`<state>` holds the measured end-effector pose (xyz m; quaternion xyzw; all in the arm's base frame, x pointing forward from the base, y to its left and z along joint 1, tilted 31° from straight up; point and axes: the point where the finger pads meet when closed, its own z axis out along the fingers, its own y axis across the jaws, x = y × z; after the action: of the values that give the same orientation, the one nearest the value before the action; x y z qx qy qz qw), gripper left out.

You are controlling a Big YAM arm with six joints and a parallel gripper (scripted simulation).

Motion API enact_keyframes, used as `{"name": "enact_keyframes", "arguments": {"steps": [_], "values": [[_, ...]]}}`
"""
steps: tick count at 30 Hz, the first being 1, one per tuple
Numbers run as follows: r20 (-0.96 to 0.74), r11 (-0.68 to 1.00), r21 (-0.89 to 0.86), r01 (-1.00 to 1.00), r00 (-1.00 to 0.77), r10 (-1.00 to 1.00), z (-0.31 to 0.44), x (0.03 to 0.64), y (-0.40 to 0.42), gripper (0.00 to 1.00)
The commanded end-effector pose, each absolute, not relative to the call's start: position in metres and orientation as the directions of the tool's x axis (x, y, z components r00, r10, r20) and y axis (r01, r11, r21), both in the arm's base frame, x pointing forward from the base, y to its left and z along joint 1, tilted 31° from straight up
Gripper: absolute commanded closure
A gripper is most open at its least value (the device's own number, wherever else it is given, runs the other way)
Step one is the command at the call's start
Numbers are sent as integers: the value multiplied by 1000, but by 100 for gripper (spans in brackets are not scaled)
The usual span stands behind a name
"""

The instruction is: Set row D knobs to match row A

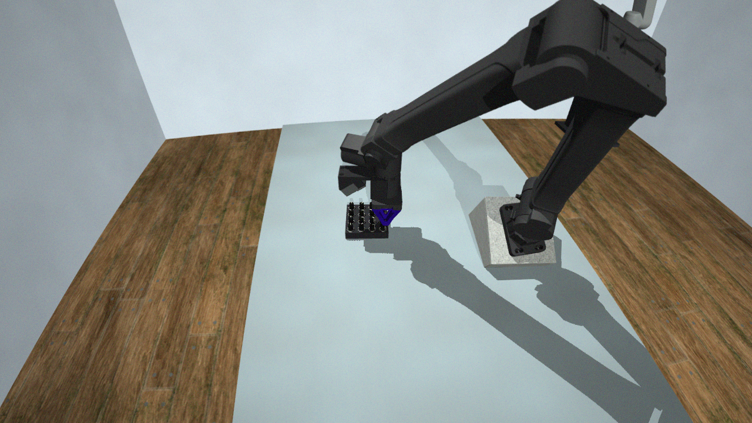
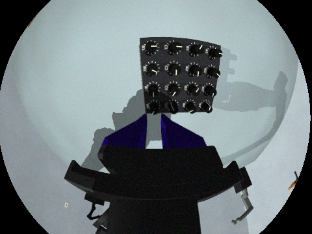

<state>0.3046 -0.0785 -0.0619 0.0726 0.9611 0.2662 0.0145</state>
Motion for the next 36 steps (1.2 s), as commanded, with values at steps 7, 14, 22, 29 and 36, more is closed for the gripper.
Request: {"name": "enact_keyframes", "arguments": {"steps": [7,14,22,29,36], "values": [[-5,850,512,124,-989,147,-63,308,-82,80],[-5,850,512,124,-989,147,-63,308,-82,80],[-5,850,512,124,-989,147,-63,308,-82,80],[-5,850,511,124,-989,147,-63,309,-82,80],[-18,854,507,116,-989,145,-60,321,-86,80]]}}
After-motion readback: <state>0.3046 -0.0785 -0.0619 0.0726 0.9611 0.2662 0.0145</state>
